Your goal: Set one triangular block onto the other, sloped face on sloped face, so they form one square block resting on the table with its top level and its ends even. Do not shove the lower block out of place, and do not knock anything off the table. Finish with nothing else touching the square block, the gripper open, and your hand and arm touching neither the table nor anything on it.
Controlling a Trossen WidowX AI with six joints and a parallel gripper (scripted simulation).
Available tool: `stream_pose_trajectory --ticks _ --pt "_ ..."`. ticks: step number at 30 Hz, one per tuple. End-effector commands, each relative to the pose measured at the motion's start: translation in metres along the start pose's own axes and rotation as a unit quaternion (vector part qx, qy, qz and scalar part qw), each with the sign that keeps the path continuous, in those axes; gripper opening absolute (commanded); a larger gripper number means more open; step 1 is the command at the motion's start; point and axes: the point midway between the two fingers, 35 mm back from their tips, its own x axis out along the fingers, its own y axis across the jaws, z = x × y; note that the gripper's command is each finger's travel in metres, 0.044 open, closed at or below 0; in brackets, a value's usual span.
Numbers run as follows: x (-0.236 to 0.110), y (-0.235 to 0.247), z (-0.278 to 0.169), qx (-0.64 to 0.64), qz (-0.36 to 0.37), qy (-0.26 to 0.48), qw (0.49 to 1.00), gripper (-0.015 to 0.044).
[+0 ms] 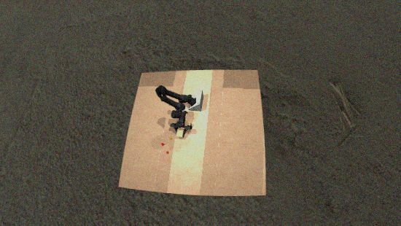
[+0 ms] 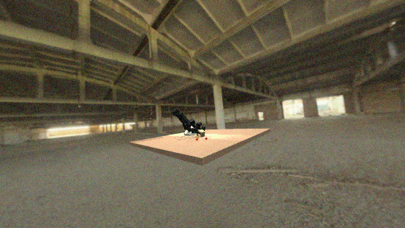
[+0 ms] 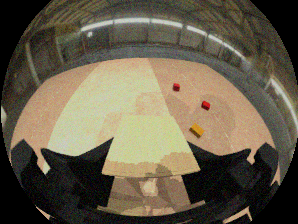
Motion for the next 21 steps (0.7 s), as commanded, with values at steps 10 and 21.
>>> stream_pose_trajectory --ticks 10,21 --pt "-0.002 0.000 -0.002 0.002 -0.001 -0.019 1.000 0.0210" --pt "-0.002 0.000 -0.002 0.002 -0.001 -0.019 1.000 0.0440"
